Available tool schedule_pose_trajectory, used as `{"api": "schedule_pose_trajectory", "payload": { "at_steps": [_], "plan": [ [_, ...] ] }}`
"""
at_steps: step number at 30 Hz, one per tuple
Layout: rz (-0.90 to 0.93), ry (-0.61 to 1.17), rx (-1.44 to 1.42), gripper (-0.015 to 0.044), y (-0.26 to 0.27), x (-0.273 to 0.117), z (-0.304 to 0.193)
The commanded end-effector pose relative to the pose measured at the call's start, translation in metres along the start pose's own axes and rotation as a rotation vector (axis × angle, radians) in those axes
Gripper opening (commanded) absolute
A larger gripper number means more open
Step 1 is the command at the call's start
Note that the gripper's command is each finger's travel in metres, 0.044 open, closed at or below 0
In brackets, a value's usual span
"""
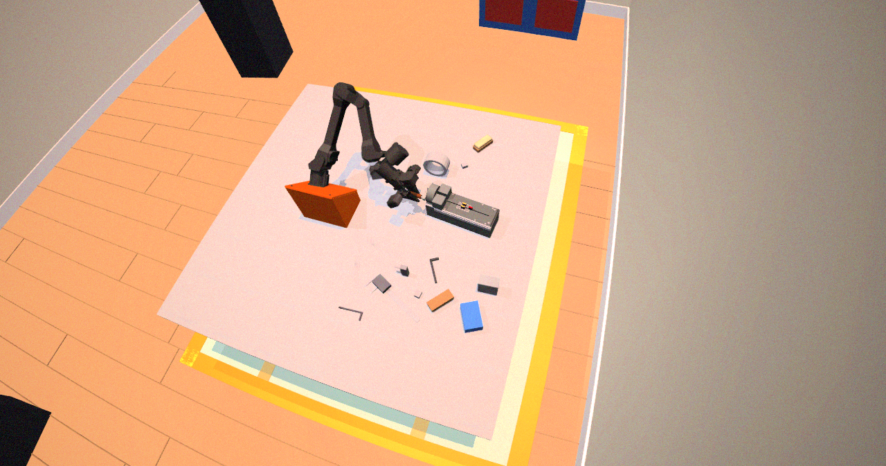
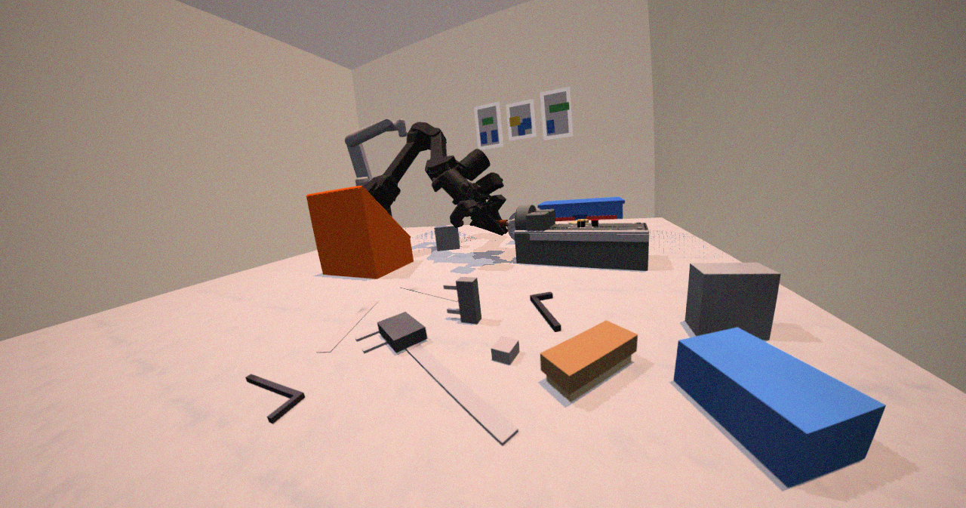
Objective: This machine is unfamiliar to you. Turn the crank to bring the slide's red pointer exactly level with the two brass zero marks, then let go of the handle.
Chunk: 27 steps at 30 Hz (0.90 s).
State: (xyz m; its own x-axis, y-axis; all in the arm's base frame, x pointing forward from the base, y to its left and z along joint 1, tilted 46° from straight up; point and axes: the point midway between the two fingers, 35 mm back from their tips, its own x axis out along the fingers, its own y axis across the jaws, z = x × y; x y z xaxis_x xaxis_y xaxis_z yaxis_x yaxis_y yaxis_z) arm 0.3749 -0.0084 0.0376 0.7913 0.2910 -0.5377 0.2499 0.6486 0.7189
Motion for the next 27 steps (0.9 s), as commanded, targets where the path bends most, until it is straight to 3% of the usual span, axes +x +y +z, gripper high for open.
{"api": "schedule_pose_trajectory", "payload": {
  "at_steps": [1, 27],
  "plan": [
    [-0.007, 0.007, 0.002, 0.0000, 0.000, 0.007, -0.007],
    [-0.006, 0.007, 0.004, 0.0000, 0.018, 0.021, -0.021]
  ]
}}
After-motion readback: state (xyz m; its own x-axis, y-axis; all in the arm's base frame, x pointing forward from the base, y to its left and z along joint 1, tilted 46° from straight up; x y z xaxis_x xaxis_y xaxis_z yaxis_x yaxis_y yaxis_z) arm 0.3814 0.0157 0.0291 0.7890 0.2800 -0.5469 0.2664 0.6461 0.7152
